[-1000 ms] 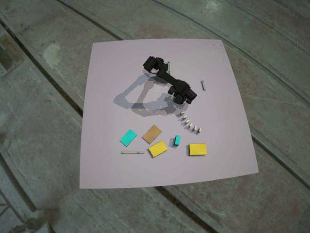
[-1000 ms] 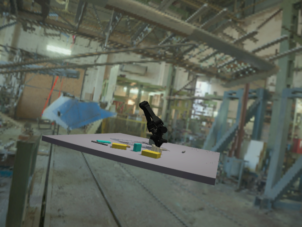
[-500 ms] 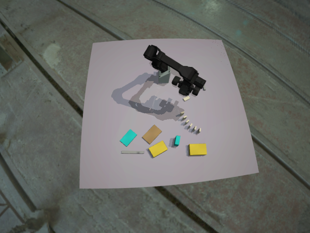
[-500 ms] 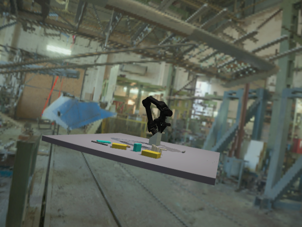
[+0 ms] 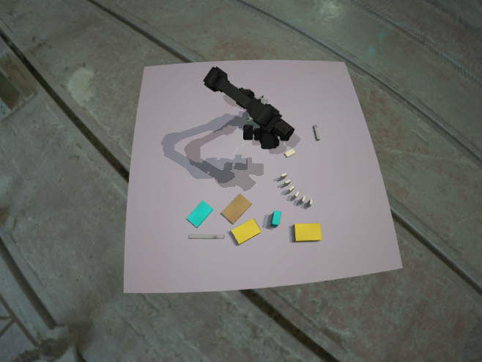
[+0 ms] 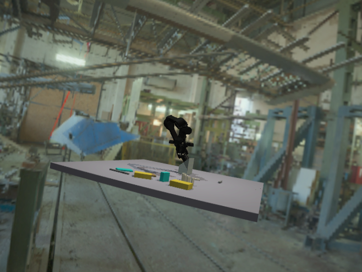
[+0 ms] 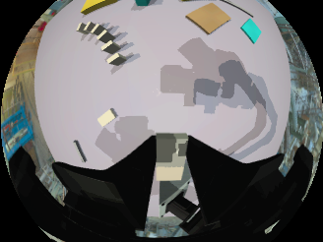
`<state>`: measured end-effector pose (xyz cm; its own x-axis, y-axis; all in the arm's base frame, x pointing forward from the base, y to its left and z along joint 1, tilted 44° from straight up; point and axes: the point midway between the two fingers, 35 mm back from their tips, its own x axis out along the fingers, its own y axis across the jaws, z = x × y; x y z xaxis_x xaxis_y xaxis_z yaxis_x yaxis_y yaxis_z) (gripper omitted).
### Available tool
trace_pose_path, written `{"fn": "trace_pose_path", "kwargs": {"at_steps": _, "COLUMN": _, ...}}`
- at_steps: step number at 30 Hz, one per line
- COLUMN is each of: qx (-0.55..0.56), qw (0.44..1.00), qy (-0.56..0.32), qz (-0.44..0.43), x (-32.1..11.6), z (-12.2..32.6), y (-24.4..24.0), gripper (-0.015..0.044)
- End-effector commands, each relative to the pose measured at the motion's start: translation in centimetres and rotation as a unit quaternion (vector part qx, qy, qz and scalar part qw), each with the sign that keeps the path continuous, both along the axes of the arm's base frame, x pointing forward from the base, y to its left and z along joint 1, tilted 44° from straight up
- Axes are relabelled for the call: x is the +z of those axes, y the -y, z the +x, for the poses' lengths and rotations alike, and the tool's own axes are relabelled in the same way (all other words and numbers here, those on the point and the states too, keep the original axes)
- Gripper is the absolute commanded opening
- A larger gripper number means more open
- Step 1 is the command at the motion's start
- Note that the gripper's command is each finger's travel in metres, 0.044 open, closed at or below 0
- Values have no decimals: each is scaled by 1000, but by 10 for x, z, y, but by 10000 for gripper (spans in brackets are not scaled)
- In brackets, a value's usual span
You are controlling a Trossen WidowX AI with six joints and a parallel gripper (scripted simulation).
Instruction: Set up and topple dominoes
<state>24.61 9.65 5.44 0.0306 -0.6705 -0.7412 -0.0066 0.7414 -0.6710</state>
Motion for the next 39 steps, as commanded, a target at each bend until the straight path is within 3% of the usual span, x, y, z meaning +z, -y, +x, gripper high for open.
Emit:
{"fn": "trace_pose_path", "kwargs": {"at_steps": 1, "qx": 128, "qw": 985, "qy": -118, "qz": -15, "x": 44, "z": -10, "y": 55, "gripper": 107}}
{"fn": "trace_pose_path", "kwargs": {"at_steps": 4, "qx": 170, "qw": 972, "qy": -160, "qz": -20, "x": 57, "z": -16, "y": 72, "gripper": 107}}
{"fn": "trace_pose_path", "kwargs": {"at_steps": 16, "qx": 171, "qw": 972, "qy": -163, "qz": -13, "x": 56, "z": -18, "y": 74, "gripper": 107}}
{"fn": "trace_pose_path", "kwargs": {"at_steps": 39, "qx": 176, "qw": 948, "qy": -108, "qz": 241, "x": 26, "z": -51, "y": 96, "gripper": 107}}
